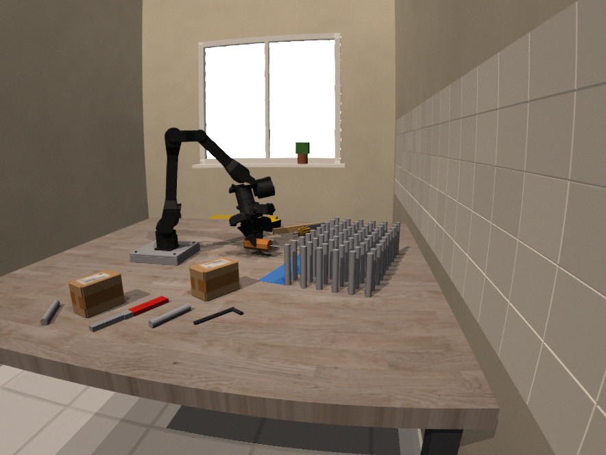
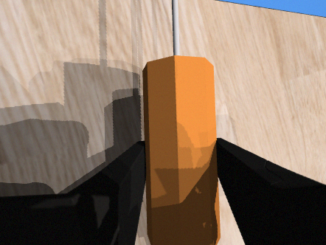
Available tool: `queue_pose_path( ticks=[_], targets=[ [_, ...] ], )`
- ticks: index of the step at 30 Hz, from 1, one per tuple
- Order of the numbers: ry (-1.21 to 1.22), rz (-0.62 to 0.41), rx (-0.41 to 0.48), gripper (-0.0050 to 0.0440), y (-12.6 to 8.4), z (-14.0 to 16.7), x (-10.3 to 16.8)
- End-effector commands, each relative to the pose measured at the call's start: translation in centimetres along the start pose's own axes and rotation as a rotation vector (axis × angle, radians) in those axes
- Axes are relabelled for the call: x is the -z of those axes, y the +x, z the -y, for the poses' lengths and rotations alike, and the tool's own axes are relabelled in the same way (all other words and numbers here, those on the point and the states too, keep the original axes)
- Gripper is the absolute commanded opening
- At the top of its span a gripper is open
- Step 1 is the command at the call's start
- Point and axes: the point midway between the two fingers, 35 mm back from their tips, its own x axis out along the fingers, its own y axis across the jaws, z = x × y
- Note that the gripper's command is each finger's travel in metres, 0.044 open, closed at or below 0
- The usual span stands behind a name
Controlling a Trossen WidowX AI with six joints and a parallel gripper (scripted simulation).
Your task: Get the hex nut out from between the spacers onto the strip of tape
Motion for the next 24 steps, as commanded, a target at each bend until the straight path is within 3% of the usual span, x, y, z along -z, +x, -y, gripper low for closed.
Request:
queue_pose_path(
  ticks=[1,24],
  targets=[
    [0.017,0.029,-0.018,-0.005,-0.4,-0.1,-1.8],
    [0.016,0.031,-0.016,-0.005,0.8,0.0,-4.6]
  ],
)
